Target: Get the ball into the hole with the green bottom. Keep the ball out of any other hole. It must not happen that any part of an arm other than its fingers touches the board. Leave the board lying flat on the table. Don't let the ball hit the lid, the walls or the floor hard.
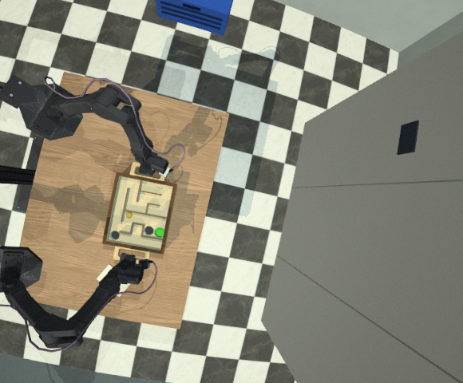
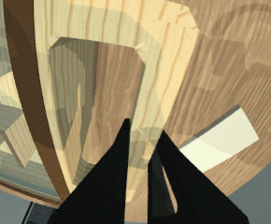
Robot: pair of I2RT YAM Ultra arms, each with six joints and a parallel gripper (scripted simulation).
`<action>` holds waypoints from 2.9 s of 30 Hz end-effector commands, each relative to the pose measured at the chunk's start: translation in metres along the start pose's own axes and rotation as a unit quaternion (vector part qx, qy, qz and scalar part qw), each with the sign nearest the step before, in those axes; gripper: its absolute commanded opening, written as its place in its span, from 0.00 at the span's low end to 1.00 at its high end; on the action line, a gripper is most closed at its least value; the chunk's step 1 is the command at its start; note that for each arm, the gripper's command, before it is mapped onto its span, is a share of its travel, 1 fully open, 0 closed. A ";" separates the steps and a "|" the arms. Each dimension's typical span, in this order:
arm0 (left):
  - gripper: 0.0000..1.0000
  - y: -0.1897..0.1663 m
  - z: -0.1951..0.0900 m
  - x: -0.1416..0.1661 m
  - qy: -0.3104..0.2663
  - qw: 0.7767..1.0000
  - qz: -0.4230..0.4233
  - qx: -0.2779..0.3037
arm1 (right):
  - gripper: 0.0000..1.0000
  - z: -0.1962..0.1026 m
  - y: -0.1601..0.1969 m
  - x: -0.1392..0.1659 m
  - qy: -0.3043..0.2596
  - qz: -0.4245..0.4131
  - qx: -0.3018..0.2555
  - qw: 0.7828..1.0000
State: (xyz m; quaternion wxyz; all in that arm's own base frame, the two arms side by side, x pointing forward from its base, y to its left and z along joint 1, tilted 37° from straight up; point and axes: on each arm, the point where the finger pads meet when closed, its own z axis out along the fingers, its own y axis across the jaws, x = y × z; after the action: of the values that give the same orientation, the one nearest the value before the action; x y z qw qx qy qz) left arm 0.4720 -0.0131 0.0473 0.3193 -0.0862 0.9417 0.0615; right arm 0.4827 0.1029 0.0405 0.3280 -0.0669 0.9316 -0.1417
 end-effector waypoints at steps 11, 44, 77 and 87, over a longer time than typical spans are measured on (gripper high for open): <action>0.00 -0.008 -0.024 -0.037 -0.052 0.999 -0.002 0.006 | 0.00 -0.020 -0.052 -0.034 -0.035 0.029 0.068 0.997; 0.00 0.014 -0.052 -0.046 -0.076 0.997 -0.006 -0.030 | 0.00 -0.035 -0.046 -0.043 -0.073 0.035 0.043 0.996; 0.00 0.015 -0.026 -0.017 -0.011 0.999 0.008 -0.037 | 0.00 -0.025 -0.044 -0.020 -0.014 0.030 0.038 0.999; 0.00 0.035 -0.036 -0.021 -0.005 0.998 -0.015 -0.058 | 0.00 -0.036 -0.030 -0.030 -0.014 0.024 0.029 0.999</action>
State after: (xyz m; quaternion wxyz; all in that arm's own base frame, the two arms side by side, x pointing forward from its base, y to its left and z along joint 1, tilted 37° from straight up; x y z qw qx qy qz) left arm 0.4648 -0.0107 0.0514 0.3088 -0.0862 0.9457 0.0544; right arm 0.4712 0.1119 0.0503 0.3250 -0.0672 0.9325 -0.1425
